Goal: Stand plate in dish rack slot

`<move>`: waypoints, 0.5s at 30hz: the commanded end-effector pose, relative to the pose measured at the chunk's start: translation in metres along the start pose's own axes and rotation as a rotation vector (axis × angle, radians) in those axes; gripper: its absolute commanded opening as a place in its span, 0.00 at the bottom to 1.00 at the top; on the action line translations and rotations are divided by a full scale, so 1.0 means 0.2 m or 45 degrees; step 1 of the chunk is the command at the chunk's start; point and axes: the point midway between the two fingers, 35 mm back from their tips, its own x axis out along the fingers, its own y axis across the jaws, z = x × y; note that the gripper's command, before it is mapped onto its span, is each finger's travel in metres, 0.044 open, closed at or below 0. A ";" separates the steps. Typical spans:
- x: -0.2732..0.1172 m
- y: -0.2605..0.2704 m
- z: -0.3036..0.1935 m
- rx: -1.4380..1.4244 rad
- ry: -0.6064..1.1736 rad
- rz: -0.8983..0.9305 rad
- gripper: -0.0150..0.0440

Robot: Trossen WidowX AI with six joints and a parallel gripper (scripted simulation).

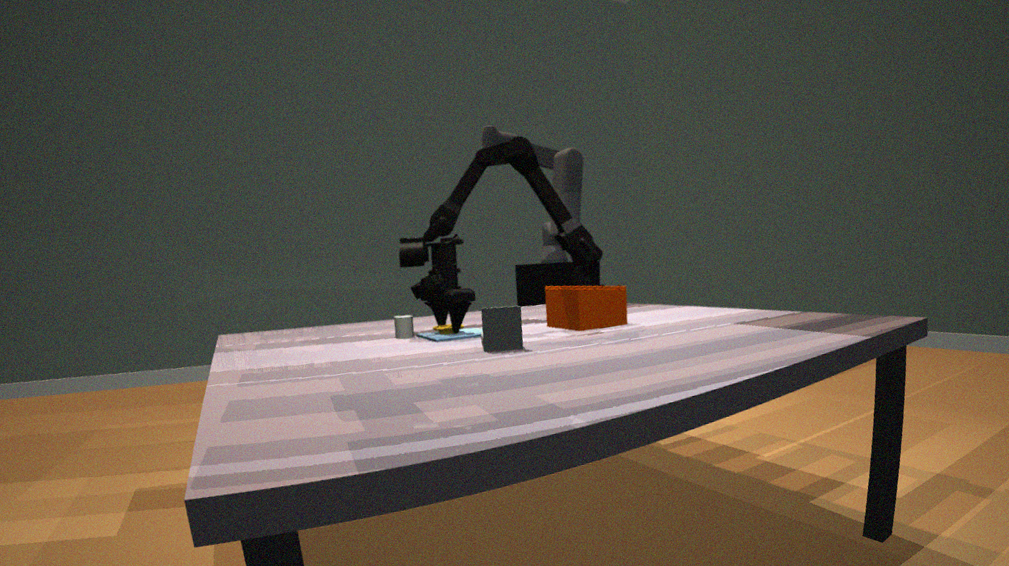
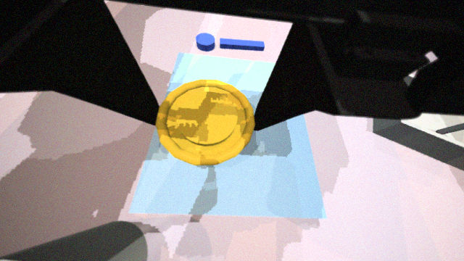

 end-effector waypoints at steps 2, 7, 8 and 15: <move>0.00 0.00 0.00 -0.007 -0.002 0.001 0.85; 0.00 0.00 0.00 -0.007 -0.002 0.001 0.76; 0.00 0.00 0.00 -0.007 -0.002 0.001 0.72; -0.20 -0.02 0.05 -0.007 -0.003 0.001 0.40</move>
